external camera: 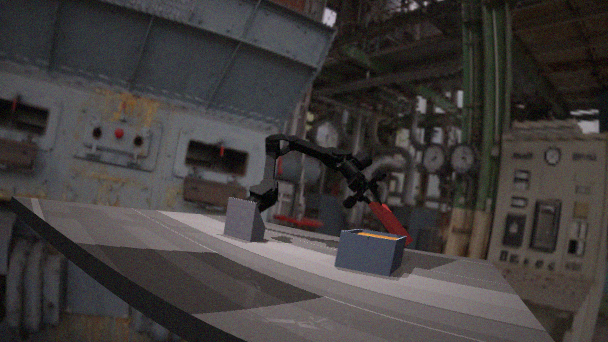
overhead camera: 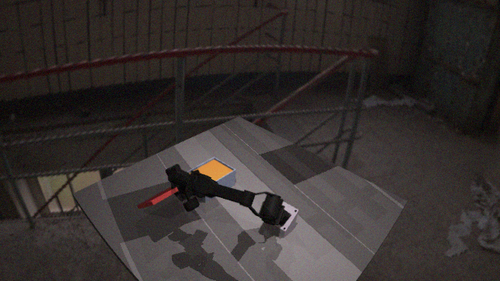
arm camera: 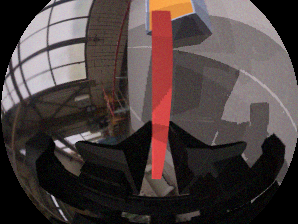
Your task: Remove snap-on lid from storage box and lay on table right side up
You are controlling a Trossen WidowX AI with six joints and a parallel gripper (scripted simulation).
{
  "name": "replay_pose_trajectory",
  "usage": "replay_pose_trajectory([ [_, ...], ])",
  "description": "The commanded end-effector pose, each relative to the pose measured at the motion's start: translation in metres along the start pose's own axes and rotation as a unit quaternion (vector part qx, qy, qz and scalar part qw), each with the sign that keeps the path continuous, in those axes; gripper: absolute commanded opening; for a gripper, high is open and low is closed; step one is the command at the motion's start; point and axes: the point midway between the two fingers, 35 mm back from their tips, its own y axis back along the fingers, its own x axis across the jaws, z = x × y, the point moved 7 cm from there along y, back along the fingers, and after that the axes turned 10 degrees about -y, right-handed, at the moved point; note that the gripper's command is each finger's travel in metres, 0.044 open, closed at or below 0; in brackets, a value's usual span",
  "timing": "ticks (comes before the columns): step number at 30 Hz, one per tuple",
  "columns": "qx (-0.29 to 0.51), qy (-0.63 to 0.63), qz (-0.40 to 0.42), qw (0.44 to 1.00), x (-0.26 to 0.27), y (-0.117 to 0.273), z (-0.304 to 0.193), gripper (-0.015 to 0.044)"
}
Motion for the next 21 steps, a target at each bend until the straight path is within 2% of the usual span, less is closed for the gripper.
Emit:
replay_pose_trajectory([
  [1,-0.002,-0.003,0.005,1.0,-0.002,-0.002,0.001,0.0],
  [21,-0.001,-0.003,0.005,1.0,-0.014,-0.013,0.003,0.0],
])
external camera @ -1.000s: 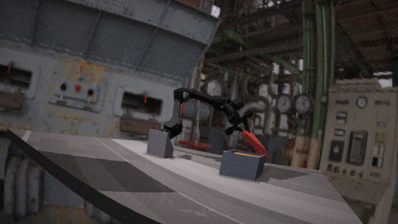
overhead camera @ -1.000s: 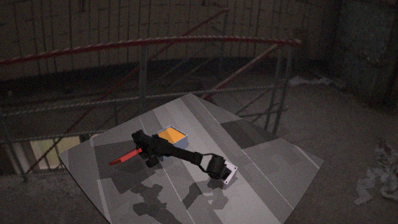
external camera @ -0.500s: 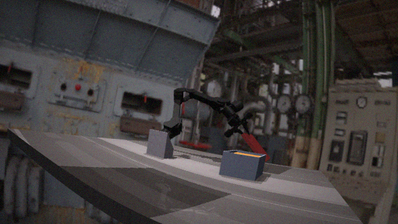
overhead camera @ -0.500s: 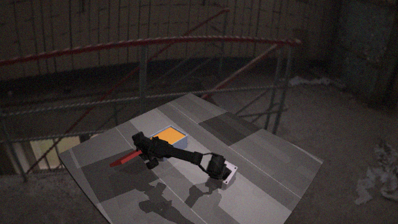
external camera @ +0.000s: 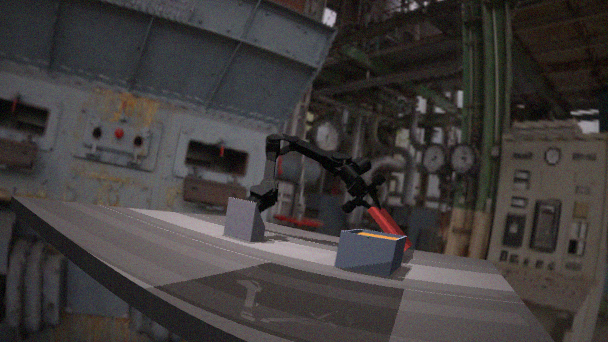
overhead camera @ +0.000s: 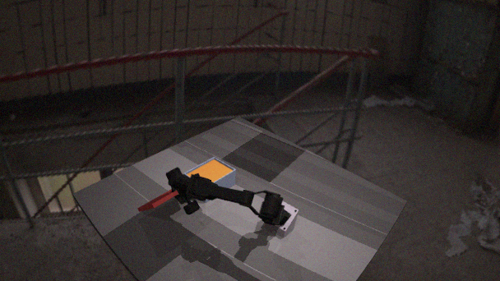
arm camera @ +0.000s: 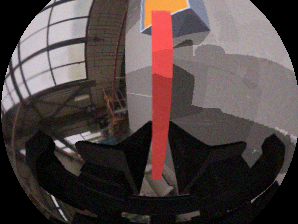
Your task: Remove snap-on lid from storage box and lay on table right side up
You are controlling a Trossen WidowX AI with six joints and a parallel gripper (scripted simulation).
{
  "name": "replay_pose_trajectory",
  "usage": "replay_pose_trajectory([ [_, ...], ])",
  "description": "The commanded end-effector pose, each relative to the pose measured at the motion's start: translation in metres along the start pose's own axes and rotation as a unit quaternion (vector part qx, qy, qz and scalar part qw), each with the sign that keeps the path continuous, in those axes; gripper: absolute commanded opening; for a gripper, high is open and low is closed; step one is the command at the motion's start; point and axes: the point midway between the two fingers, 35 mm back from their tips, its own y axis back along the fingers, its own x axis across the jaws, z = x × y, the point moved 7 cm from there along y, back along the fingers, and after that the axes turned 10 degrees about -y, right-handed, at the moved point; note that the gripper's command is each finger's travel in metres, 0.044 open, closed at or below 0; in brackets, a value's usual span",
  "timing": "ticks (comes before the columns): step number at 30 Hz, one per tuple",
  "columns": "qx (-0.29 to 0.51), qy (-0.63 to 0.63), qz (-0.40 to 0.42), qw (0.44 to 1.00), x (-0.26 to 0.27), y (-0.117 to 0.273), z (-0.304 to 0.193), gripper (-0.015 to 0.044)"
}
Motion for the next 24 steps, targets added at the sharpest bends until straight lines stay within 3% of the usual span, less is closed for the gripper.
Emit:
replay_pose_trajectory([
  [1,-0.002,-0.003,0.005,1.0,-0.002,-0.003,0.001,0.0],
  [24,-0.001,-0.003,0.005,1.0,-0.016,-0.014,0.003,0.0],
])
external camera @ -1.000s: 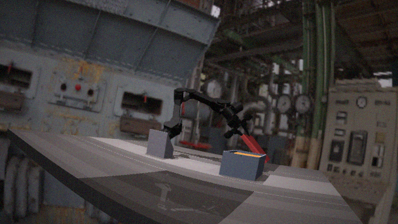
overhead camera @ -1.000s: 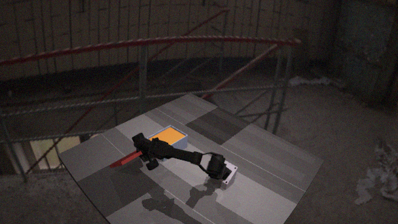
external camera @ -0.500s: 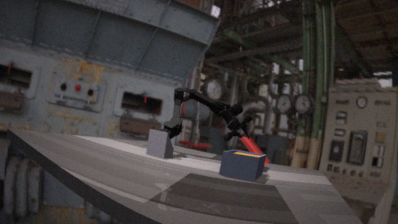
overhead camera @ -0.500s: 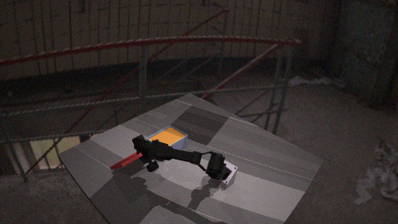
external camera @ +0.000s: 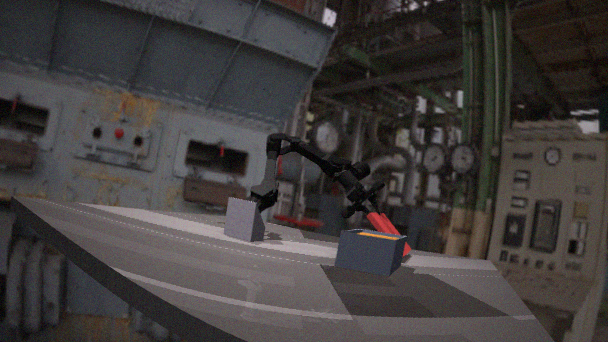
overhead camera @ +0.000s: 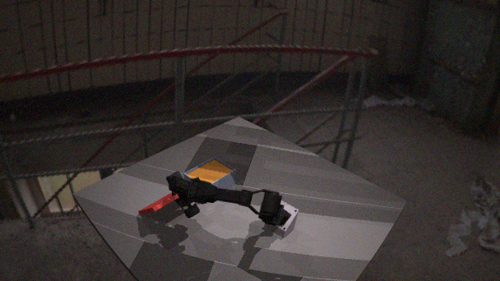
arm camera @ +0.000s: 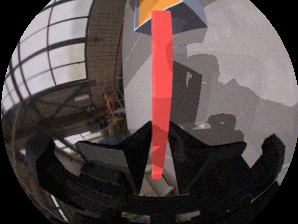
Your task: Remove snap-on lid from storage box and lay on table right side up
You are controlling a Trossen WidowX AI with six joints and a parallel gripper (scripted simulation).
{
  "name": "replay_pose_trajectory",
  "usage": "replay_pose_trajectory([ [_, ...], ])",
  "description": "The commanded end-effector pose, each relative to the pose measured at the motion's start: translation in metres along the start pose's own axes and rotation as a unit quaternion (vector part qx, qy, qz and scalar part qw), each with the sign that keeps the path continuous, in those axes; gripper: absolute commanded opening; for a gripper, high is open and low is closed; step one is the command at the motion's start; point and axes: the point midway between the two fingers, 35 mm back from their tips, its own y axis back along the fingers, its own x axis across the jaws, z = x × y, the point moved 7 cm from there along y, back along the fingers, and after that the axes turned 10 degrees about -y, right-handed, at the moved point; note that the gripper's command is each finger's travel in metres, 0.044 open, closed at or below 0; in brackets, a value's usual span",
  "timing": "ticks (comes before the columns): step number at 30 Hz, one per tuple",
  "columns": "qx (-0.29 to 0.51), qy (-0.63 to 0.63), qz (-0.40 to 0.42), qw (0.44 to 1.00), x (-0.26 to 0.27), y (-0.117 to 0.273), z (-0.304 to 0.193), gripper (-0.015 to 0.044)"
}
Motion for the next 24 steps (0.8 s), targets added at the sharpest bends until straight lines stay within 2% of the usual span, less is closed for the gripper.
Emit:
replay_pose_trajectory([
  [1,-0.002,-0.003,0.005,1.0,-0.002,-0.003,0.001,0.0],
  [24,-0.001,-0.003,0.005,1.0,-0.016,-0.014,0.003,0.0],
])
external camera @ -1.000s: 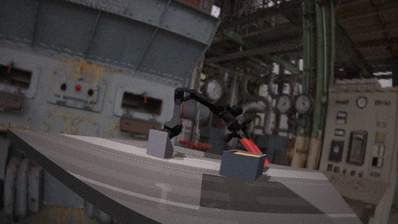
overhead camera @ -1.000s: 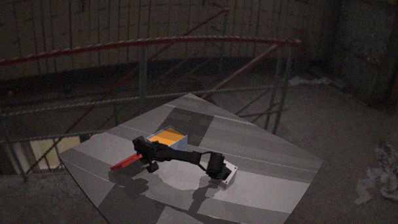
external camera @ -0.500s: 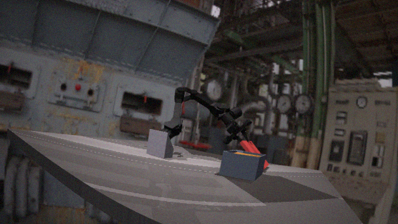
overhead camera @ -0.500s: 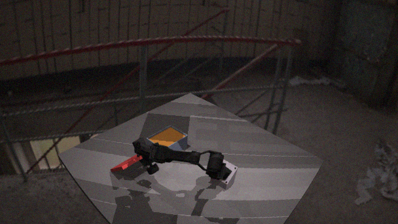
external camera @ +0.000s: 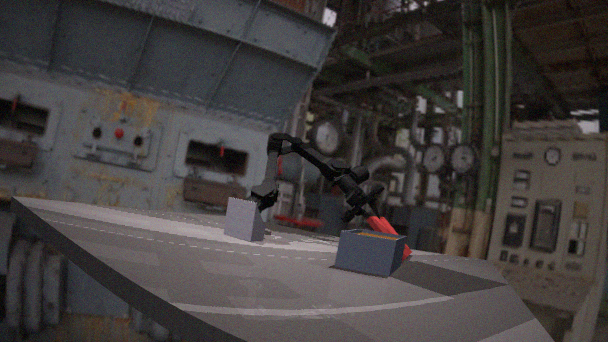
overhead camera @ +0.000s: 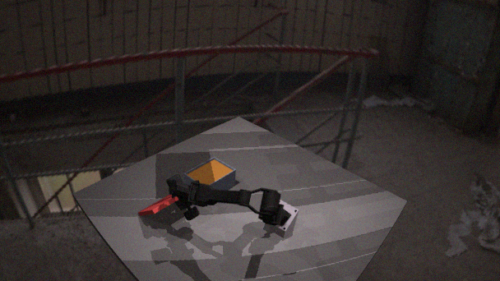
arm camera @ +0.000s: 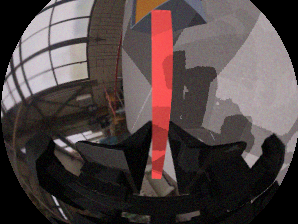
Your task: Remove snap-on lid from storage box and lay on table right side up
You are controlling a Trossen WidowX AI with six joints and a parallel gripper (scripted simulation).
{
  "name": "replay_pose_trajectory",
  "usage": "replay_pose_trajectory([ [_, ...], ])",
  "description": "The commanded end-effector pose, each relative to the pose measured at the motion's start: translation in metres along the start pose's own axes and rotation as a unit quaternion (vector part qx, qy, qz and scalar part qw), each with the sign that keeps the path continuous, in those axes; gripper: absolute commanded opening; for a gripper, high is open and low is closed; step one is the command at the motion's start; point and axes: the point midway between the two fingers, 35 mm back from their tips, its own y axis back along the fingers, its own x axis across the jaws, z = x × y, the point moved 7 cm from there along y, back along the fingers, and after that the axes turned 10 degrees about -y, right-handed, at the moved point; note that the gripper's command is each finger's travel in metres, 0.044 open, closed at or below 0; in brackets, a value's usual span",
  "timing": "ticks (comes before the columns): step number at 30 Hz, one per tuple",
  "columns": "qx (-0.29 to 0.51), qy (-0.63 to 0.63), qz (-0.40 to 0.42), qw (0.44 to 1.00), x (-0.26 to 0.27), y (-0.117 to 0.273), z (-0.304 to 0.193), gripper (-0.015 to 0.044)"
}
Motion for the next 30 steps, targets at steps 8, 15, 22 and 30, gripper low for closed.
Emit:
replay_pose_trajectory([
  [8,-0.002,-0.002,-0.003,1.0,-0.009,-0.007,0.003,0.0],
  [15,-0.002,-0.003,-0.003,1.0,-0.014,-0.011,0.003,0.0],
  [22,-0.002,-0.003,-0.003,1.0,-0.018,-0.014,0.004,0.0],
  [30,-0.002,-0.003,-0.003,1.0,-0.023,-0.018,0.005,0.0],
])
